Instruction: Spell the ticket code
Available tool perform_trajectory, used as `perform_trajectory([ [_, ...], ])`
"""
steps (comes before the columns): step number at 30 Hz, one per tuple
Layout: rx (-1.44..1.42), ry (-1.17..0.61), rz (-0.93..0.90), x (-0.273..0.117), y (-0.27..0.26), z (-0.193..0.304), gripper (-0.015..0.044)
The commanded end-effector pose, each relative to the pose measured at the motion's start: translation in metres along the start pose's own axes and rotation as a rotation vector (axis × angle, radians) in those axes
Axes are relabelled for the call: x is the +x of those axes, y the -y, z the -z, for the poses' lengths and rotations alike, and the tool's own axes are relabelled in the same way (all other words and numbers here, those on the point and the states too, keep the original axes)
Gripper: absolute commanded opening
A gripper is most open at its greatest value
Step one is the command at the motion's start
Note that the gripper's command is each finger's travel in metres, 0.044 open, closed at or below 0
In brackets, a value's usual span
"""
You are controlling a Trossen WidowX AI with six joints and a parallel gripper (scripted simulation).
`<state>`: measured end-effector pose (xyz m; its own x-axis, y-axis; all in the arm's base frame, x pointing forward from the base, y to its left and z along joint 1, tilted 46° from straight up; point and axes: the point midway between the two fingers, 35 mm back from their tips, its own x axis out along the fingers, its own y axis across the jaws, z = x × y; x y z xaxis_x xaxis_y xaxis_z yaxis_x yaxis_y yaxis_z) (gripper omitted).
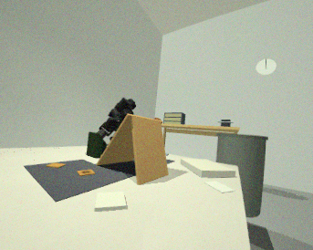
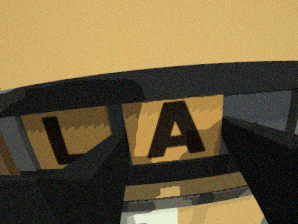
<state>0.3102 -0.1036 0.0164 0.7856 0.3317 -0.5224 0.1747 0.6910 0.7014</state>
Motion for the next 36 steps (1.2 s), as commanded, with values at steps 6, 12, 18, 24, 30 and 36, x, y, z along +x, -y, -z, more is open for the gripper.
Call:
perform_trajectory([
  [6,0.0,0.0,0.0,0.0,0.0,0.0,0.021],
  [12,0.01,-0.006,0.007,-0.008,0.0,0.0,0.0295],
  [18,0.01,-0.006,0.007,-0.016,0.0,-0.001,0.0295],
  [24,0.01,-0.006,0.008,-0.019,0.001,-0.001,0.0295],
  [30,0.01,-0.006,0.008,-0.024,0.003,0.0,0.0295],
  [36,0.01,-0.006,0.008,-0.029,0.004,0.0,0.0295],
])
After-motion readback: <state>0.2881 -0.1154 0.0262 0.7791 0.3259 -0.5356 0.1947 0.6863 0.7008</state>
